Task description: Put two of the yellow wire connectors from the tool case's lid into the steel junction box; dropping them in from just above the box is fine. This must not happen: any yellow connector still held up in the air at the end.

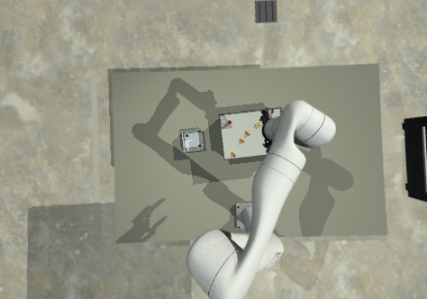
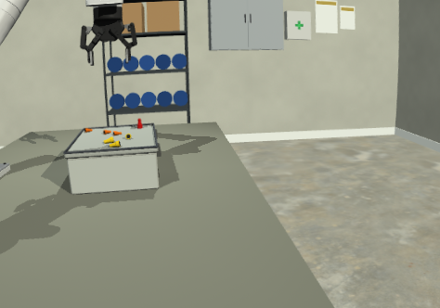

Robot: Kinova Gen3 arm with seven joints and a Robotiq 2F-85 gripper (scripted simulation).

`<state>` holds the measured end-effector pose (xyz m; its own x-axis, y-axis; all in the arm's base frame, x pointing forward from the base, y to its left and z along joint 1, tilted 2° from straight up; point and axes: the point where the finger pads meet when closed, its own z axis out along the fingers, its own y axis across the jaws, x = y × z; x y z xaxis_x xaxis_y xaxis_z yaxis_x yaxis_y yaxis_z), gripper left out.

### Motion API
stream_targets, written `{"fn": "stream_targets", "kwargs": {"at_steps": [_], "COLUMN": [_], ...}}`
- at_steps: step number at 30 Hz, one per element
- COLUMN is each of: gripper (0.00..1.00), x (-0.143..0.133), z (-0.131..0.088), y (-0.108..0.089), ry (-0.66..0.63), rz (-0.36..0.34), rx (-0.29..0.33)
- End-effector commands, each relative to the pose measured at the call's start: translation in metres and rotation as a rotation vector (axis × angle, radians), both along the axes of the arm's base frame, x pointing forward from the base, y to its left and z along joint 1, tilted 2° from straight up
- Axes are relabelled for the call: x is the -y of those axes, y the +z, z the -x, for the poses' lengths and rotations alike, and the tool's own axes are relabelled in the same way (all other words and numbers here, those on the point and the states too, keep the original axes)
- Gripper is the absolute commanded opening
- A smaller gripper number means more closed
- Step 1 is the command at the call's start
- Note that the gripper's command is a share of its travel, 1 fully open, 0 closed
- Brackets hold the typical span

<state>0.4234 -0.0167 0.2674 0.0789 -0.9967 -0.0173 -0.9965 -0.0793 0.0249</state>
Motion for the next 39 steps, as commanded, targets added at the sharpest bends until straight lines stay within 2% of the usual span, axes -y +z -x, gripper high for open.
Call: {"fn": "stream_targets", "kwargs": {"at_steps": [1, 2, 35, 36, 39], "gripper": [1.0, 0.1, 0.1, 0.36, 0.36], "x": [0.001, 0.001, 0.001, 0.001, 0.003], "z": [0.0, 0.0, 0.0, -0.001, -0.006], "y": [0.0, 0.0, 0.0, 0.0, -0.012], "ry": [-0.002, -0.002, -0.002, -0.002, 0.0], "rz": [0.001, 0.001, 0.001, 0.001, 0.001], "rx": [0.0, 0.0, 0.0, 0.0, 0.001]}}
